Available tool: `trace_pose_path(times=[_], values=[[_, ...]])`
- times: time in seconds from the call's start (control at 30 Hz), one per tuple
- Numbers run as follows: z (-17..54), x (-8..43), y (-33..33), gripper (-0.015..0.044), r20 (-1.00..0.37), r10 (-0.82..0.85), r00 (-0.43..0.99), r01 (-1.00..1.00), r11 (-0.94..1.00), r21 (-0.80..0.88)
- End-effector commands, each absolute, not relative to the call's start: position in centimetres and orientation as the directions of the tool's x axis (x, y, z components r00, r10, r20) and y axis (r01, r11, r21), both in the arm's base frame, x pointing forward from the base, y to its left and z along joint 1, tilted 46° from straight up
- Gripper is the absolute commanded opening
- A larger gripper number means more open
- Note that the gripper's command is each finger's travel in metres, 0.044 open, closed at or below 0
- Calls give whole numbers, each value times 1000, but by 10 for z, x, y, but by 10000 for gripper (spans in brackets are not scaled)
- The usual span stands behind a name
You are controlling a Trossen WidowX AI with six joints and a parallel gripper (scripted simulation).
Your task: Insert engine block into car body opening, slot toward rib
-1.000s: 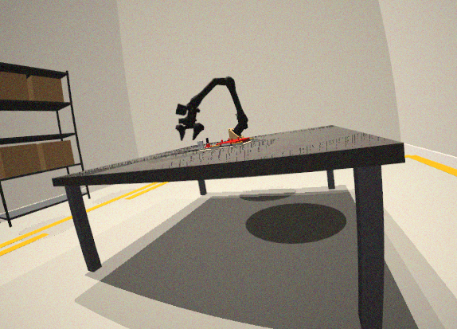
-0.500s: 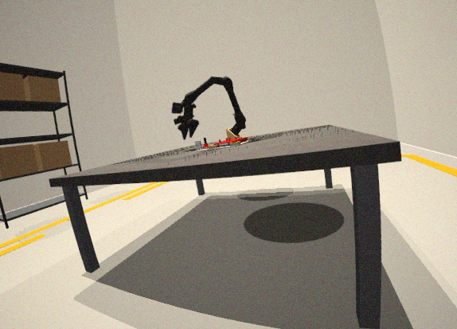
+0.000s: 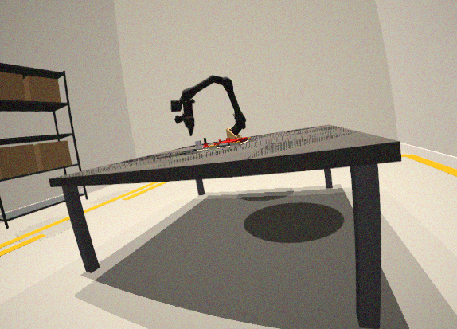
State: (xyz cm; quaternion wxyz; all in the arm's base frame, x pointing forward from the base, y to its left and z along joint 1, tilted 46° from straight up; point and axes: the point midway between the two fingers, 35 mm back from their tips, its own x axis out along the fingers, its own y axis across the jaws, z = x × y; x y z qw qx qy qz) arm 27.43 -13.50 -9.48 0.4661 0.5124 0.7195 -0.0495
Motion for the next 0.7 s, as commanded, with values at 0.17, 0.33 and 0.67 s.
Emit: trace_pose_path(times=[0.17,0.33,0.67], values=[[-77,275,-136,440,-708,695,-127,901,379,210],[-76,276,-133,440,-708,695,-127,901,378,210],[-65,283,-96,440,-705,698,-127,901,378,212]])
